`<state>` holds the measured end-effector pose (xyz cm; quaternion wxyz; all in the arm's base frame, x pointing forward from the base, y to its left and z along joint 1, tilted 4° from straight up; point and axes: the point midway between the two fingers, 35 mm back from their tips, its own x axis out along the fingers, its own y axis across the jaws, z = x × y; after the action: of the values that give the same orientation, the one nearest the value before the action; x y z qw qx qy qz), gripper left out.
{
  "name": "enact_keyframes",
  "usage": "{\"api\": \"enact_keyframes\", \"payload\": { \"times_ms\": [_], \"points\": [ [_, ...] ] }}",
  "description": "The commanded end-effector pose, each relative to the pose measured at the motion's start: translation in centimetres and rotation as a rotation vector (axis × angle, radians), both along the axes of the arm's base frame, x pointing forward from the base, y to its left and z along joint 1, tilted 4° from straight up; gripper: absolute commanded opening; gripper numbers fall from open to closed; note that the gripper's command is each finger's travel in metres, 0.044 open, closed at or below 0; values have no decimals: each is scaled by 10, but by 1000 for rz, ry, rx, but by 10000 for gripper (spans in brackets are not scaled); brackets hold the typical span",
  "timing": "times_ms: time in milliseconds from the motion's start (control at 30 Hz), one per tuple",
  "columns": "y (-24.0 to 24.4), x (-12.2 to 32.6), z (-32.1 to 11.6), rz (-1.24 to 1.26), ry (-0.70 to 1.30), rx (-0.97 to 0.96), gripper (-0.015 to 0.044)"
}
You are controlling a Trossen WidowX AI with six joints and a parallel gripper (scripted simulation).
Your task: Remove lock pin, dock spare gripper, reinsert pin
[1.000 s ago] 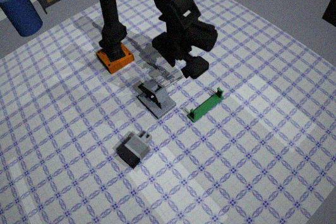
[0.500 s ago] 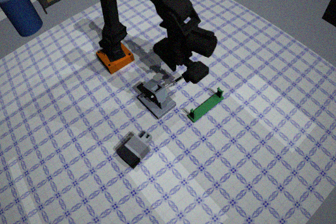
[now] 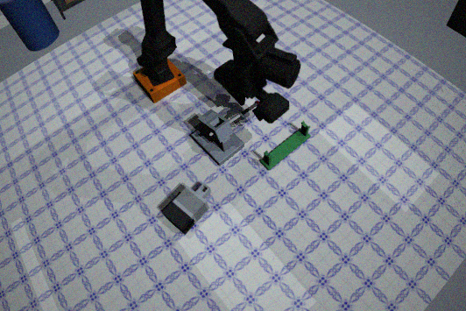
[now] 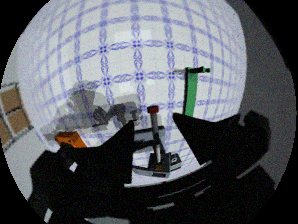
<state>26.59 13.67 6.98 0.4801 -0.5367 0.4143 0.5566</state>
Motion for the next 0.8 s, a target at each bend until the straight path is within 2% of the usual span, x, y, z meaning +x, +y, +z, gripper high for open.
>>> {"api": "enact_keyframes", "payload": {
  "times_ms": [0,333,700,767],
  "points": [
    [0,-1,-9,-3,7,-7,300],
    [0,-1,-13,-3,7,-7,300],
    [0,-1,-13,-3,7,-7,11],
    [0,-1,-13,-3,7,-7,0]
  ]
}}
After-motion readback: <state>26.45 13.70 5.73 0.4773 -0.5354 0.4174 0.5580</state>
